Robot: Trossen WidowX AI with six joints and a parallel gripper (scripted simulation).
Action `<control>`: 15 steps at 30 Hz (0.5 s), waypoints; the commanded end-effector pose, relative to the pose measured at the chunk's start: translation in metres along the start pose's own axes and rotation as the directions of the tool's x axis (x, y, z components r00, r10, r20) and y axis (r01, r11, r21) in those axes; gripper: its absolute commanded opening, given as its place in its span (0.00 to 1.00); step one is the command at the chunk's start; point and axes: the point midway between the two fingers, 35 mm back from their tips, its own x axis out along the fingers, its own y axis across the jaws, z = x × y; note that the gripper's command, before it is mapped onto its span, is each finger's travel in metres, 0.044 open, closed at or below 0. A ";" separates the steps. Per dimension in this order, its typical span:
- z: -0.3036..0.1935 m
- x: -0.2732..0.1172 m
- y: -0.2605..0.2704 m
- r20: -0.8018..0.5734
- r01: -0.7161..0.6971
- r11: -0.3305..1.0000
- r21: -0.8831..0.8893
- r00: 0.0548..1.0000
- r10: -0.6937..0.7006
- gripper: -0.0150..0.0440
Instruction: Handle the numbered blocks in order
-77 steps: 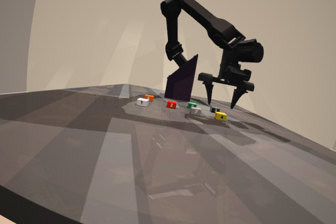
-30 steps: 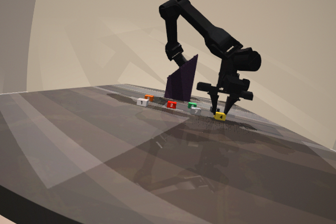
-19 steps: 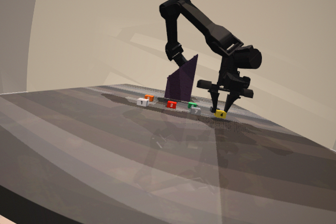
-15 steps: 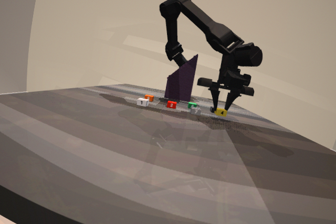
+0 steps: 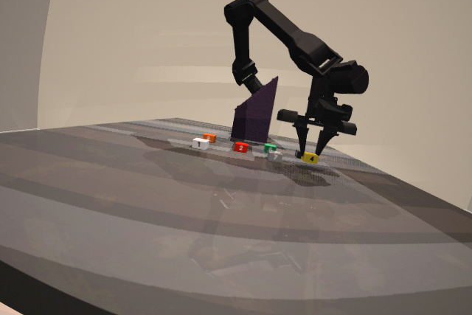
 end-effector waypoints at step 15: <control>-0.001 0.015 0.000 -0.004 -0.001 1.000 0.003 1.000 0.001 0.46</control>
